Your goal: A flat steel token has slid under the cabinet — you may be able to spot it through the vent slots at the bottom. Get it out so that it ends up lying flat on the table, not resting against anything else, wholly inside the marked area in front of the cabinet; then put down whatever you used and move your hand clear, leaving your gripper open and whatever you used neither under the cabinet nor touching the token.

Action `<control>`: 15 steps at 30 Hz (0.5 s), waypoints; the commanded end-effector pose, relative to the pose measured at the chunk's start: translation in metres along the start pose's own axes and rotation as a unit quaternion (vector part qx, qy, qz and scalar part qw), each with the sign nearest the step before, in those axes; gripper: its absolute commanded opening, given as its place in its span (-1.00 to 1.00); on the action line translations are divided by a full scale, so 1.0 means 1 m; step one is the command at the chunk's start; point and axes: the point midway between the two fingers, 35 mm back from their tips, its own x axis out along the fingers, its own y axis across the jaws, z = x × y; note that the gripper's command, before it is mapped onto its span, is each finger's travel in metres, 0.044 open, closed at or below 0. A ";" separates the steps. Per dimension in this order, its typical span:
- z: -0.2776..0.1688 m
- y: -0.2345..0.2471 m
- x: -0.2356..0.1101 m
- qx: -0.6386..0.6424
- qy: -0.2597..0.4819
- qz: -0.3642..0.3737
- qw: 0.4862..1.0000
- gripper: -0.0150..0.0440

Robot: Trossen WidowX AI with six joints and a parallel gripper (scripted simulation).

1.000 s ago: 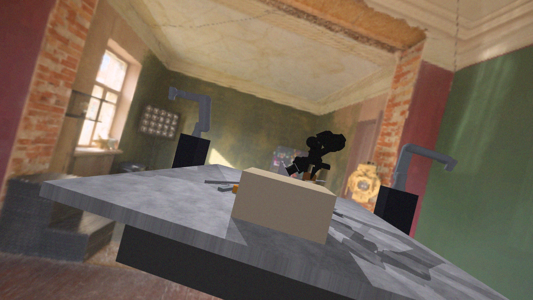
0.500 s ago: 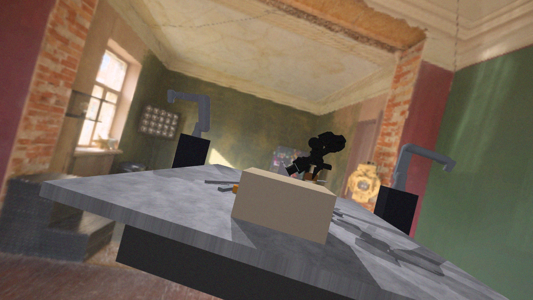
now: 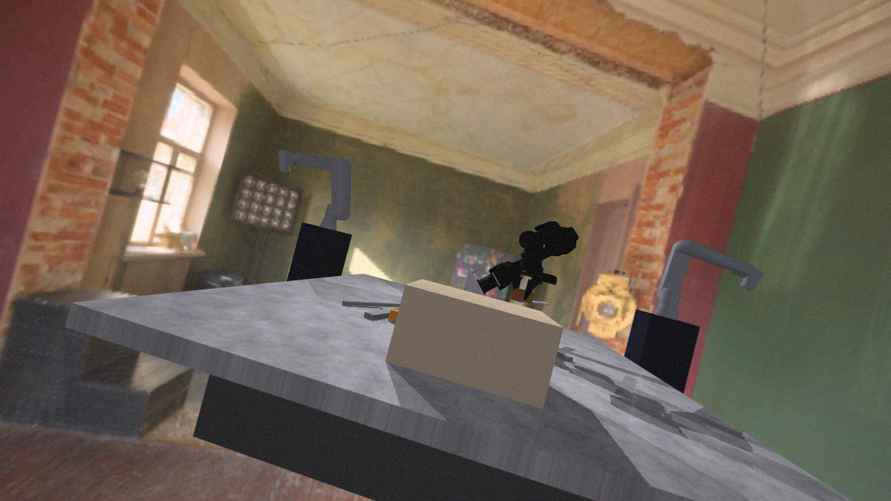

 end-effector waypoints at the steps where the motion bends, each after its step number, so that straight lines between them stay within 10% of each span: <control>1: 0.008 -0.001 0.000 0.003 -0.001 -0.004 1.000 -0.49; 15: 0.023 -0.002 0.000 0.004 -0.002 -0.004 1.000 -0.49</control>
